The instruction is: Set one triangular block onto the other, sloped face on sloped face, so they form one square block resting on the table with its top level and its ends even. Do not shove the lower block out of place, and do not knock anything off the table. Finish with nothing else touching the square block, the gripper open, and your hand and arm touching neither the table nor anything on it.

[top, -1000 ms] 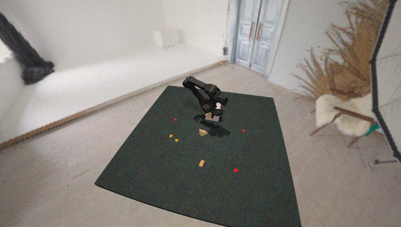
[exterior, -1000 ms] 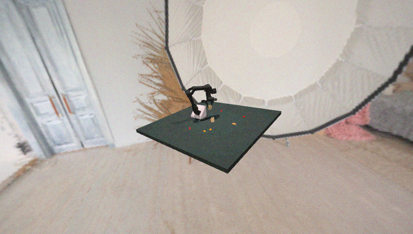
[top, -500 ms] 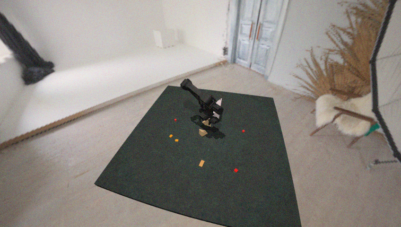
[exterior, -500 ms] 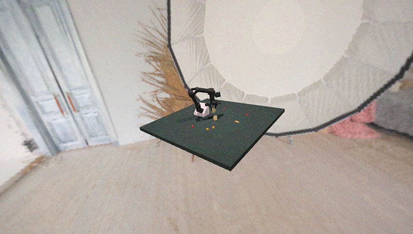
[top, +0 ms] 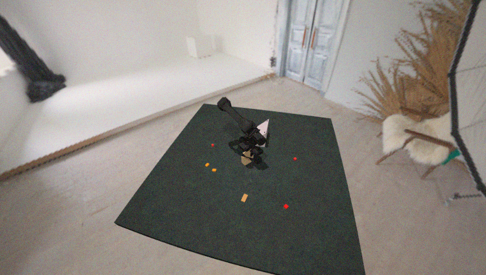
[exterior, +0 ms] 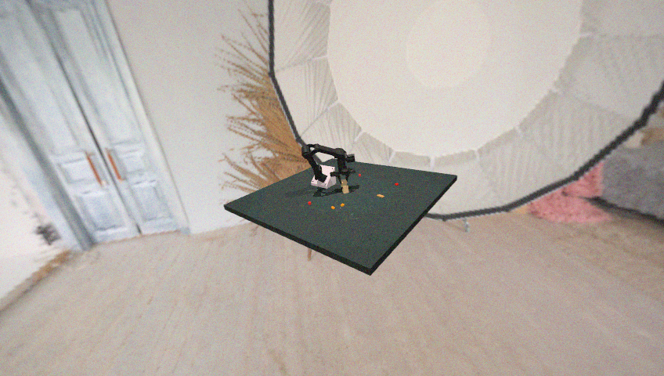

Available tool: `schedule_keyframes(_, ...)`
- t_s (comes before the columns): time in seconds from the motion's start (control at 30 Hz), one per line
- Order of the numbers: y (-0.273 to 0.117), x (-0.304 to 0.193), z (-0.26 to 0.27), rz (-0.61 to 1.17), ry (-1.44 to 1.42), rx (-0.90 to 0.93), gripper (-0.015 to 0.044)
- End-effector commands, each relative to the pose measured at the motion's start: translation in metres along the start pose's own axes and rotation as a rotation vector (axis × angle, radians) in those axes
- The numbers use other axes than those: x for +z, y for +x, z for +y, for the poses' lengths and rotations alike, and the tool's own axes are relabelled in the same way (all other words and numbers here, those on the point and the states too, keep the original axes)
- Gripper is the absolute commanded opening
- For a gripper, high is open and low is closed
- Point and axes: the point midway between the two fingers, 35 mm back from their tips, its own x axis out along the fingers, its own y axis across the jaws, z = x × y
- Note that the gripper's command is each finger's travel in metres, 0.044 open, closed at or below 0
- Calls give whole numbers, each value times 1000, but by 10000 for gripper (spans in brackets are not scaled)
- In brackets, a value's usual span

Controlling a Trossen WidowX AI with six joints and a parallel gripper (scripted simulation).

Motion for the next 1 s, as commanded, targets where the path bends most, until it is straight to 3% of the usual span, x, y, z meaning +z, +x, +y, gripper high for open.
schedule_keyframes(0.0,0,1,1,-9,-4,1,0)
schedule_keyframes(0.97,11,3,2,-11,-6,2,0)
